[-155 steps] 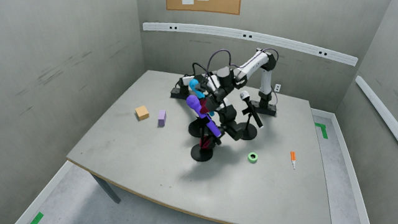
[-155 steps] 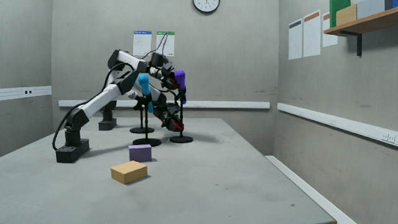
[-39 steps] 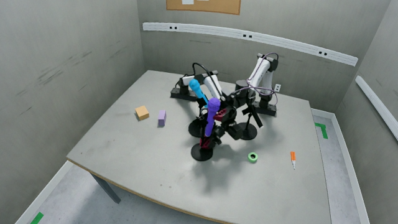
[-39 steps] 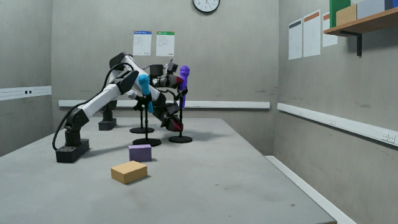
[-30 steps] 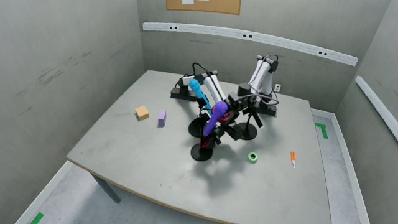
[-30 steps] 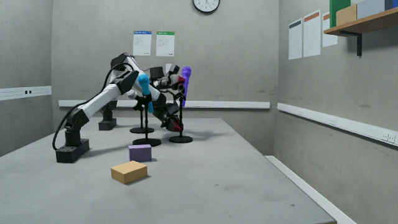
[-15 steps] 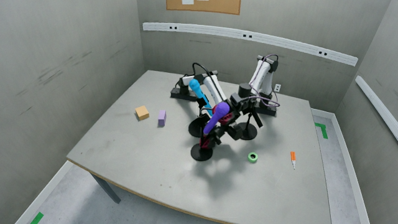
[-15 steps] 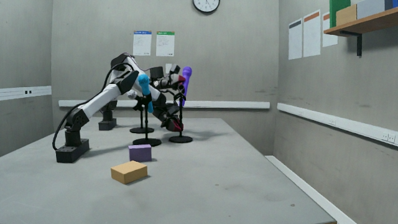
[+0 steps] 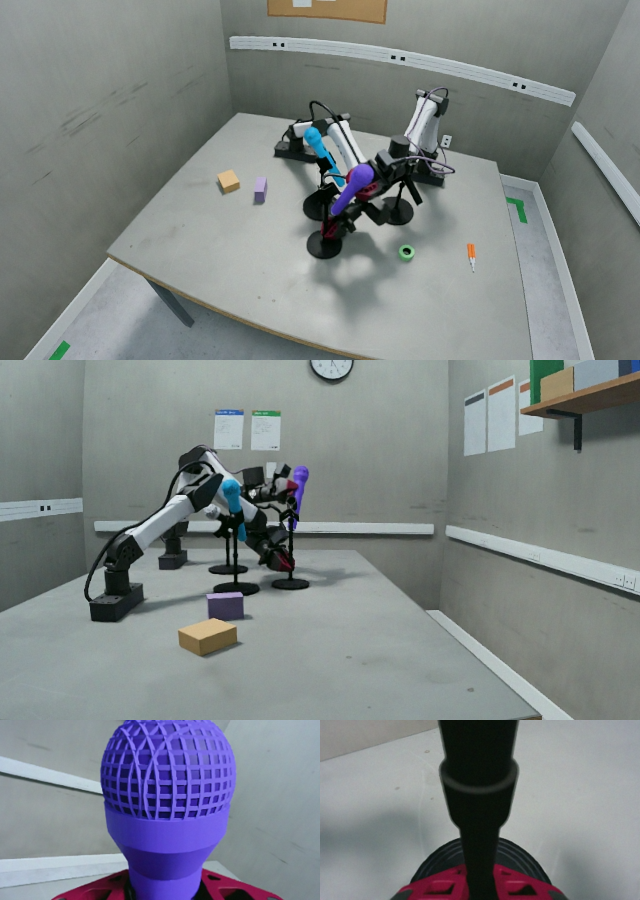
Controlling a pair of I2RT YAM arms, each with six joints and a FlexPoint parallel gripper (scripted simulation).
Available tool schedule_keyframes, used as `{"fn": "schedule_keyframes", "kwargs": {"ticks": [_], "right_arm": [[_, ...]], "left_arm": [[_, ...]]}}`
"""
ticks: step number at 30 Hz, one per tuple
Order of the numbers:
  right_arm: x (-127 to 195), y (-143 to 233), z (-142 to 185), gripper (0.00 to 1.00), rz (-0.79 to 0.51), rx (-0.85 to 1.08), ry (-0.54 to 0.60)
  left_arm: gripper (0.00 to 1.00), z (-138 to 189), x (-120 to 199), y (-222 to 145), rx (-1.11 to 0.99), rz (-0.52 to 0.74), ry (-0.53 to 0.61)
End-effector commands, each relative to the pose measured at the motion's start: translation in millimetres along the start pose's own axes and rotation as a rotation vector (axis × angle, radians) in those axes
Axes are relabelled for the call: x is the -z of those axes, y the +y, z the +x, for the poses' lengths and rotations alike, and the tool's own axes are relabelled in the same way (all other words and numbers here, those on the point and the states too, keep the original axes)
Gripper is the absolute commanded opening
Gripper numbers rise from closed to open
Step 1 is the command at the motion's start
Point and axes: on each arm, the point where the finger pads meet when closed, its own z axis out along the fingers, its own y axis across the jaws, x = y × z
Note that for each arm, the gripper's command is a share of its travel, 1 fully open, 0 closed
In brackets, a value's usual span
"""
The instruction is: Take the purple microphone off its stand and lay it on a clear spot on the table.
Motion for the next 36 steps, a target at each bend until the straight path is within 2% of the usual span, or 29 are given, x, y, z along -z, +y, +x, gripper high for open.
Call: {"fn": "schedule_keyframes", "kwargs": {"ticks": [1, 18, 19, 24, 35, 36], "right_arm": [[21, 20, -40, 0.0, -0.069, -0.126, -0.007], [21, 20, -40, 0.0, -0.069, -0.122, -0.007], [21, 20, -40, 0.0, -0.069, -0.121, -0.007], [21, 20, -40, 0.0, -0.069, -0.121, -0.007], [21, 20, -40, 0.0, -0.069, -0.121, -0.007], [21, 20, -40, 0.0, -0.069, -0.12, -0.007]], "left_arm": [[0.0, -56, 1, -27, -0.027, 0.073, -0.124], [0.0, -78, 6, -17, -0.086, 0.08, -0.136], [0.0, -75, 7, -11, -0.095, 0.074, -0.105], [0.0, -89, 10, -14, -0.118, 0.097, -0.138], [0.0, -92, 10, -19, -0.109, 0.104, -0.143], [0.0, -94, 11, -8, -0.114, 0.073, -0.147]]}}
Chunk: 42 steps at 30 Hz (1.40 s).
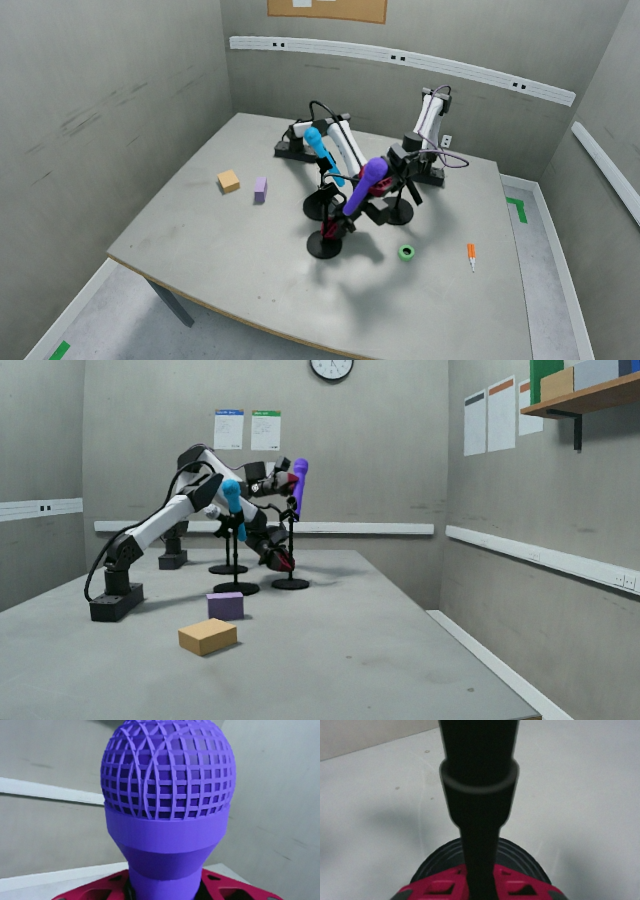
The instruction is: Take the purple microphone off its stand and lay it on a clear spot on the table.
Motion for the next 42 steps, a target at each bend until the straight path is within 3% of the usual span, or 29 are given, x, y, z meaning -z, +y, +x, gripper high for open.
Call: {"fn": "schedule_keyframes", "kwargs": {"ticks": [1, 11, 12, 42], "right_arm": [[21, 20, -40, 0.0, -0.069, -0.122, -0.007], [21, 20, -40, 0.0, -0.069, -0.122, -0.007], [21, 20, -40, 1.0, -0.069, -0.122, -0.007], [24, 13, -31, 0.98, -0.044, -0.084, -0.016]], "left_arm": [[0.0, -62, -1, -19, -0.059, 0.037, -0.132], [0.0, -62, -1, -20, -0.051, 0.048, -0.131], [0.0, -63, -2, -29, -0.049, 0.07, -0.135], [0.0, -69, 1, -19, -0.057, 0.04, -0.147]]}}
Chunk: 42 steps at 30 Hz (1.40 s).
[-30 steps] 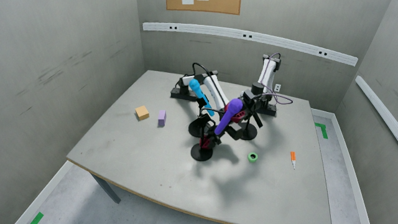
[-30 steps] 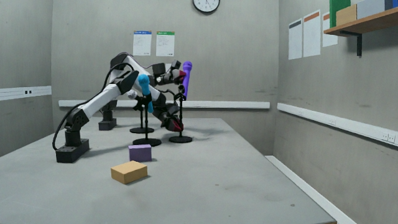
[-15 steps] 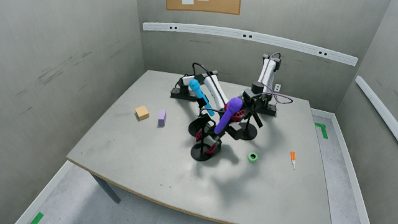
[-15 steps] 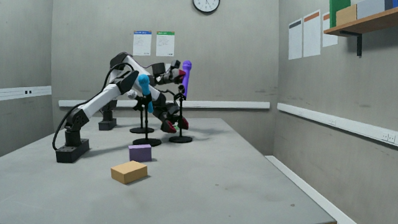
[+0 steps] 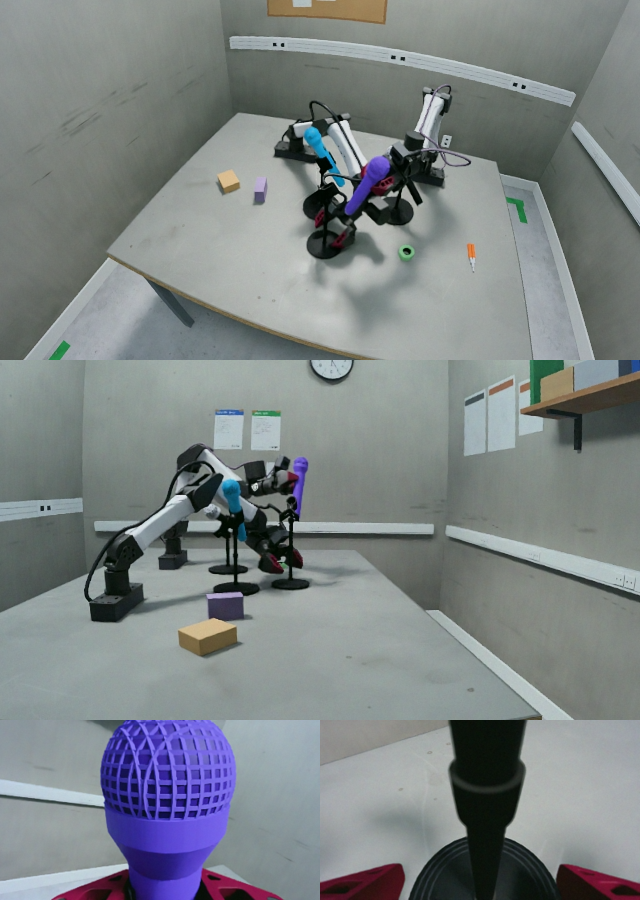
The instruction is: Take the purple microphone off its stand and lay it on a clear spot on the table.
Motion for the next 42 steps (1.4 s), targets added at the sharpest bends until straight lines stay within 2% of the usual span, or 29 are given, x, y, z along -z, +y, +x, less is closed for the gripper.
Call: {"fn": "schedule_keyframes", "kwargs": {"ticks": [1, 6, 8, 9, 10, 14, 17, 18, 19, 22, 26, 27, 28, 29, 30, 31, 42], "right_arm": [[23, 11, -26, 0.98, -0.034, -0.061, -0.014], [18, 6, 1, 0.98, -0.008, -0.004, -0.013], [18, 6, 1, 0.98, -0.008, -0.004, -0.013], [29, 10, -20, 0.98, -0.028, -0.047, -0.013], [31, 10, -20, 0.98, -0.029, -0.048, -0.014], [25, 6, 2, 0.98, -0.006, -0.004, -0.014], [34, 8, -8, 0.98, -0.014, -0.025, -0.014], [33, 7, -2, 0.98, -0.009, -0.012, -0.014], [38, 8, -12, 0.98, -0.019, -0.034, -0.014], [38, 7, -2, 0.98, -0.008, -0.013, -0.015], [47, 9, -14, 0.98, -0.02, -0.037, -0.015], [42, 6, 0, 0.98, -0.006, -0.007, -0.016], [47, 8, -9, 0.98, -0.016, -0.028, -0.015], [45, 7, -1, 0.98, -0.008, -0.01, -0.016], [50, 8, -9, 0.98, -0.016, -0.028, -0.015], [48, 6, -1, 0.98, -0.008, -0.009, -0.016], [65, 6, -3, 0.98, -0.009, -0.018, 0.004]], "left_arm": [[0.0, -63, -2, -21, -0.051, 0.044, -0.14], [0.0, -63, -2, -21, -0.051, 0.044, -0.14], [0.0, -63, -2, -21, -0.051, 0.044, -0.14], [0.0, -63, -2, -21, -0.051, 0.044, -0.14], [0.0, -63, -2, -21, -0.051, 0.044, -0.14], [0.0, -63, -2, -21, -0.051, 0.044, -0.14], [0.0, -63, -2, -21, -0.051, 0.044, -0.14], [0.0, -63, -2, -21, -0.051, 0.044, -0.14], [0.0, -63, -2, -21, -0.051, 0.044, -0.14], [0.0, -63, -2, -21, -0.051, 0.044, -0.14], [0.0, -63, -2, -21, -0.051, 0.044, -0.14], [0.0, -63, -2, -21, -0.051, 0.044, -0.14], [0.0, -63, -2, -21, -0.051, 0.044, -0.14], [0.0, -63, -2, -21, -0.051, 0.044, -0.14], [0.0, -63, -2, -21, -0.051, 0.044, -0.14], [0.0, -63, -2, -21, -0.051, 0.044, -0.14], [0.0, -63, -2, -21, -0.051, 0.044, -0.14]]}}
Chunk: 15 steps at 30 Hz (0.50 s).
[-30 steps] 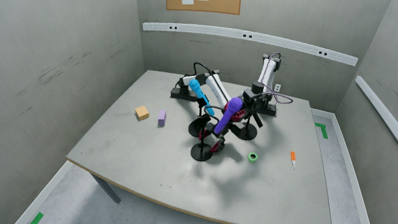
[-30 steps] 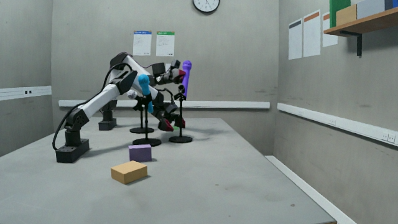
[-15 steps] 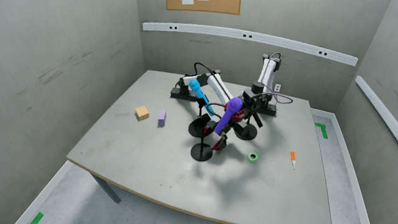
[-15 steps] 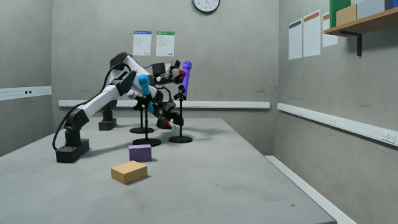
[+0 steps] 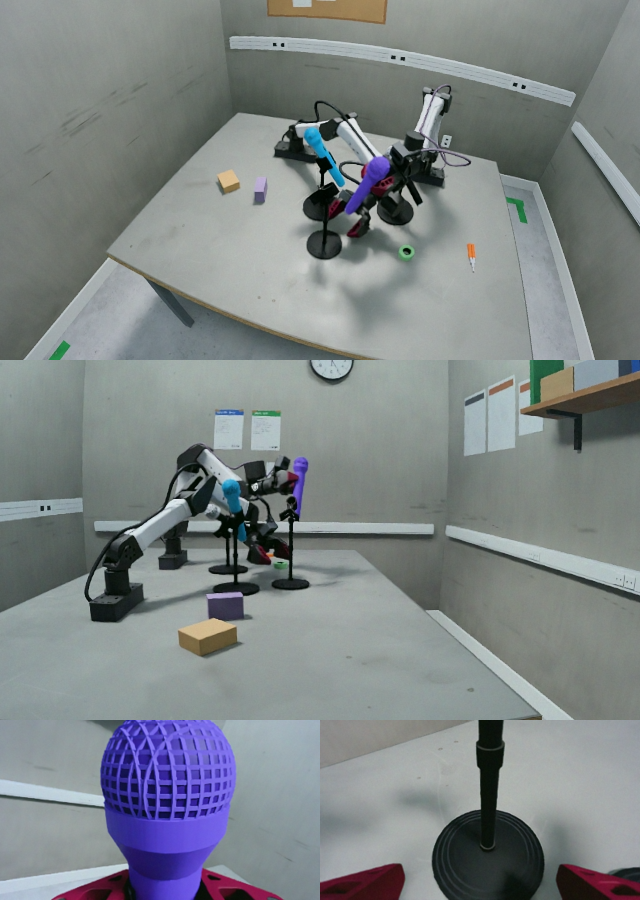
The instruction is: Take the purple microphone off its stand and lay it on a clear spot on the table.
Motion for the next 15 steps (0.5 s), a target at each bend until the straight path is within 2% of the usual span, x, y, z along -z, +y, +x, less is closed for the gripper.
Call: {"fn": "schedule_keyframes", "kwargs": {"ticks": [1, 2, 12, 15], "right_arm": [[11, 4, -13, 0.98, -0.003, -0.029, -0.011], [7, 2, -2, 0.98, 0.007, -0.004, -0.017], [21, 0, -1, 0.98, 0.012, -0.007, 0.003], [24, 2, -13, 0.98, 0.003, -0.025, -0.009]], "left_arm": [[0.0, -63, -2, -21, -0.051, 0.044, -0.14], [0.0, -63, -2, -21, -0.051, 0.044, -0.14], [0.0, -63, -2, -21, -0.051, 0.044, -0.14], [0.0, -63, -2, -21, -0.051, 0.044, -0.14]]}}
